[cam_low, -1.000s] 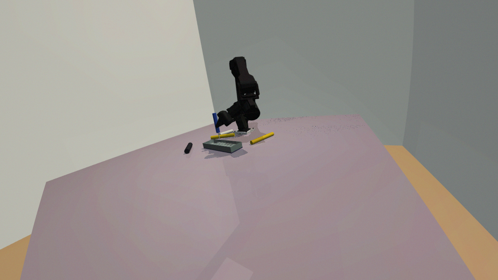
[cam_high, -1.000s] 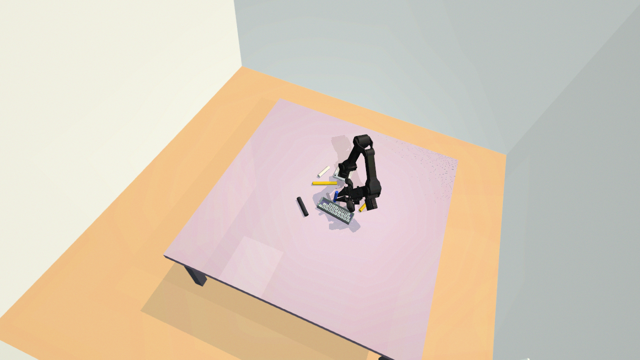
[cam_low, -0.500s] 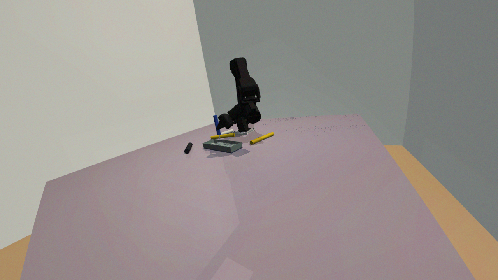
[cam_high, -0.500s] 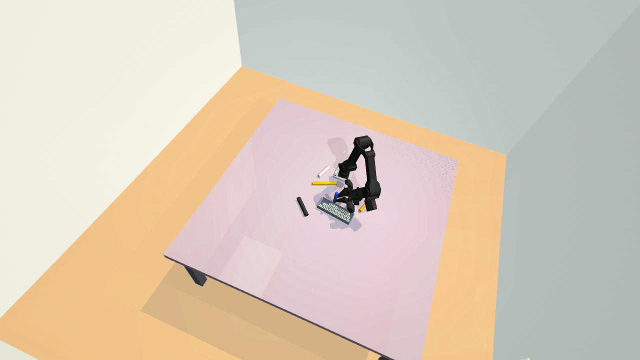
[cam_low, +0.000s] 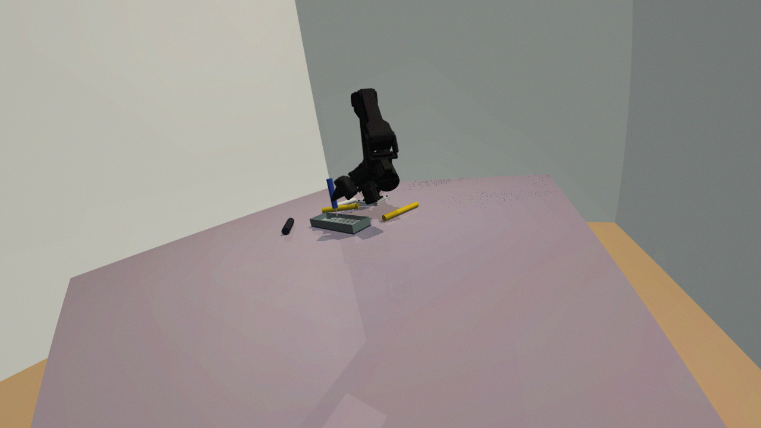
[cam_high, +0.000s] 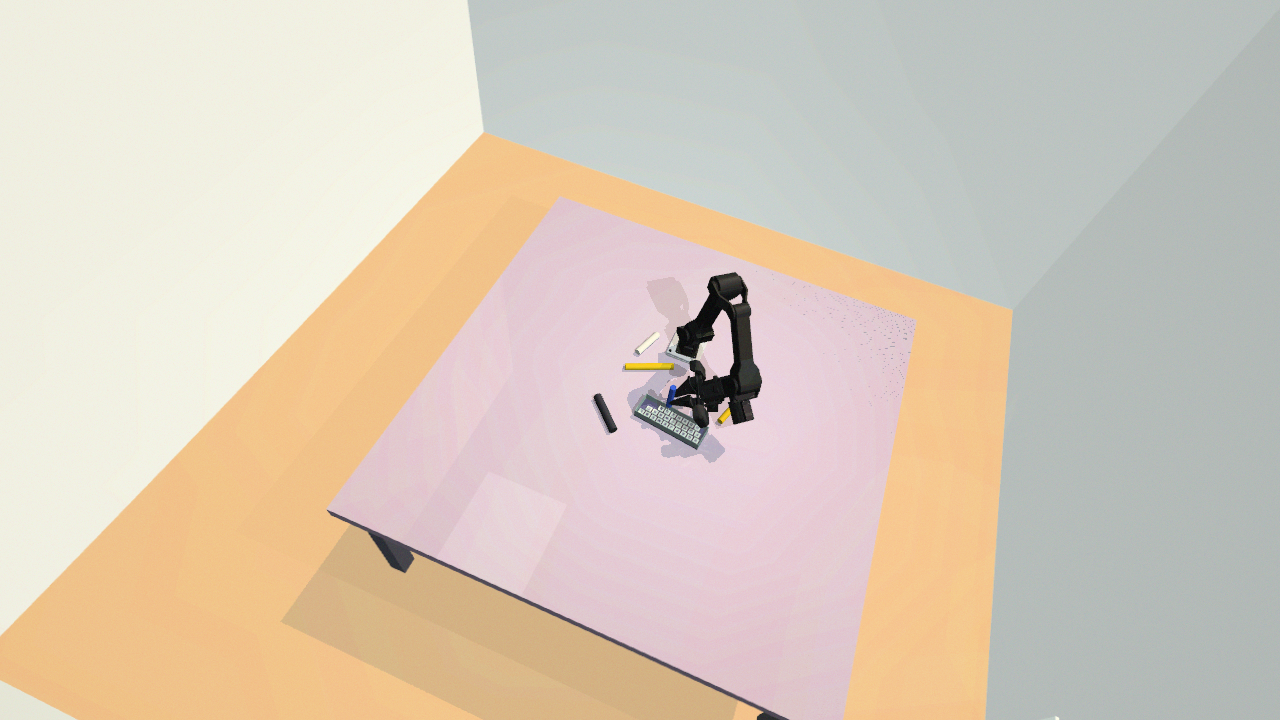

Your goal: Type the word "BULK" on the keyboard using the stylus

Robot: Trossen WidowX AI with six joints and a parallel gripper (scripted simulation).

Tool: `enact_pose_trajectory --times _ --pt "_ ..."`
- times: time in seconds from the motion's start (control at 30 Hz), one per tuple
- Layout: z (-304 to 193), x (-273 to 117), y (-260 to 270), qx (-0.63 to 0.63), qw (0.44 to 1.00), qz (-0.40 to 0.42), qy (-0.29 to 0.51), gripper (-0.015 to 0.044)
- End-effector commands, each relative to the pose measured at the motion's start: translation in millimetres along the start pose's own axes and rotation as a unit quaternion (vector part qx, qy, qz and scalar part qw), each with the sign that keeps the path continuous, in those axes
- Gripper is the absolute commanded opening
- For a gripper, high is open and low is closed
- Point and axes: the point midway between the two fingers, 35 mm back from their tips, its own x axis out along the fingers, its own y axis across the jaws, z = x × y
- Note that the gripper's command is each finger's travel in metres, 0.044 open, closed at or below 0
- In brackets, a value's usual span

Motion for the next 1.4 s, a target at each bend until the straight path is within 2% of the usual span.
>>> enact_pose_trajectory --times 0.0,1.1,1.37 --pt "2.5 1.2 1.0 0.002 1.000 0.002 -0.002 0.0081" --pt "9.1 5.0 1.0 0.002 1.000 0.002 -0.002 0.0081" --pt "-18.9 -11.1 0.6 0.002 1.000 0.002 -0.002 0.0081"
